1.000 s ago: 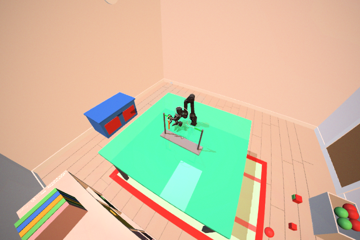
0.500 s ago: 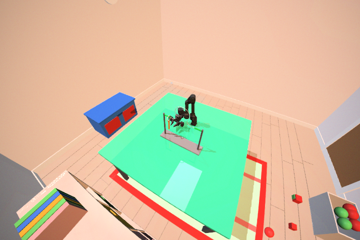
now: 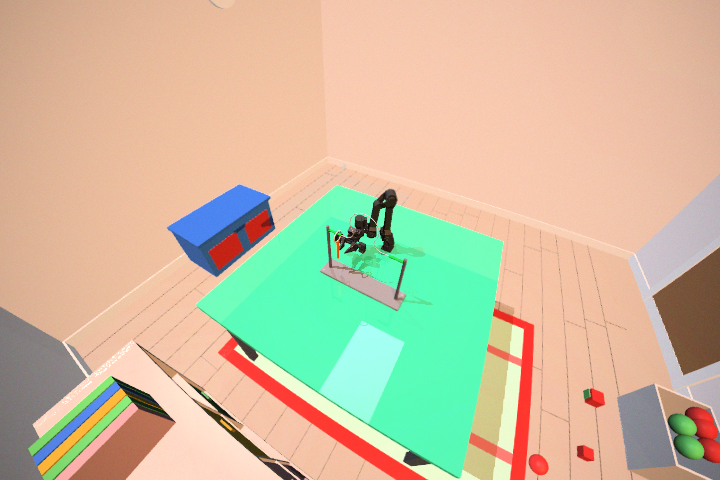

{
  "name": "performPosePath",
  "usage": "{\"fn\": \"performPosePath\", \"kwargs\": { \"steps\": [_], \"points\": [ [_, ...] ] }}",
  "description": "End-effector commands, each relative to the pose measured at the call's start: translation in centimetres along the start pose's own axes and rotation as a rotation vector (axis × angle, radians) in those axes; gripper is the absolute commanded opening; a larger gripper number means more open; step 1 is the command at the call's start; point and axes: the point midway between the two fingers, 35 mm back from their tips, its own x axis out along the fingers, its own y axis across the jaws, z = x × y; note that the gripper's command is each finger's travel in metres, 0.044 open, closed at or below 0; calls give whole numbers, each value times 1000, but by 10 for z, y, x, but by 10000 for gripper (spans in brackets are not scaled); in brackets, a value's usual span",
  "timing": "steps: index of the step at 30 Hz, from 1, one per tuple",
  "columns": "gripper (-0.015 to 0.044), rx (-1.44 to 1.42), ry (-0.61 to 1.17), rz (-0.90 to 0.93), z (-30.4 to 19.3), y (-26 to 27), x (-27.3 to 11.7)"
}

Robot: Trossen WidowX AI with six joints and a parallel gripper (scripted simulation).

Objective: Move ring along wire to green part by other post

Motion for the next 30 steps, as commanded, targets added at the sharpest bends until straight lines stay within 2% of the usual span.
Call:
{"fn": "performPosePath", "kwargs": {
  "steps": [1, 30],
  "points": [
    [160, 10, 1, -1, 0, -1, 6],
    [160, 9, -2, -1, 1, -2, 50]
  ]
}}
